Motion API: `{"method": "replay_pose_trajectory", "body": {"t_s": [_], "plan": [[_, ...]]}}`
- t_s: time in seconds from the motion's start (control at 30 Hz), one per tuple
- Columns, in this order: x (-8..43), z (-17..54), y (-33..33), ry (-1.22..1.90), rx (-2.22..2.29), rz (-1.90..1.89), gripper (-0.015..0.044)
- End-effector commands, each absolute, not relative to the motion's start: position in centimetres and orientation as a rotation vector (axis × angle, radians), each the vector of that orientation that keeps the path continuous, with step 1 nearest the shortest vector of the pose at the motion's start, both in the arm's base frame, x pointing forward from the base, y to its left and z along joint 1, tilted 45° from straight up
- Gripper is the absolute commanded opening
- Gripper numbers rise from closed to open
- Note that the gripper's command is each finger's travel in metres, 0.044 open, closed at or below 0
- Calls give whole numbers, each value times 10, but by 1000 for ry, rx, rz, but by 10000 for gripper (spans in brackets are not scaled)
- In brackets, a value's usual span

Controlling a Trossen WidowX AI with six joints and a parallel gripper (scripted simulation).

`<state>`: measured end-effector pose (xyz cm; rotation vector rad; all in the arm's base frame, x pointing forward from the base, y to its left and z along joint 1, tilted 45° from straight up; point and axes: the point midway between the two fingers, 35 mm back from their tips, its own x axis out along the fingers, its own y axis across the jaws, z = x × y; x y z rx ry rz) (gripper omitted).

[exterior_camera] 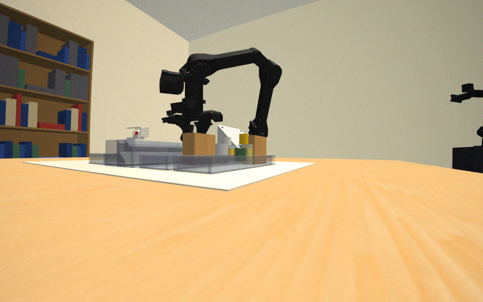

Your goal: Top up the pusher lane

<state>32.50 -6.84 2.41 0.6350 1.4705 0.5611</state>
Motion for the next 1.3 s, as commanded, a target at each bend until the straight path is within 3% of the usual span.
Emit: {"method": "replay_pose_trajectory", "body": {"t_s": [0.0,1.27], "plan": [[332,26,-70,1443,632,560,0],[333,19,-63,1442,632,560,0]]}}
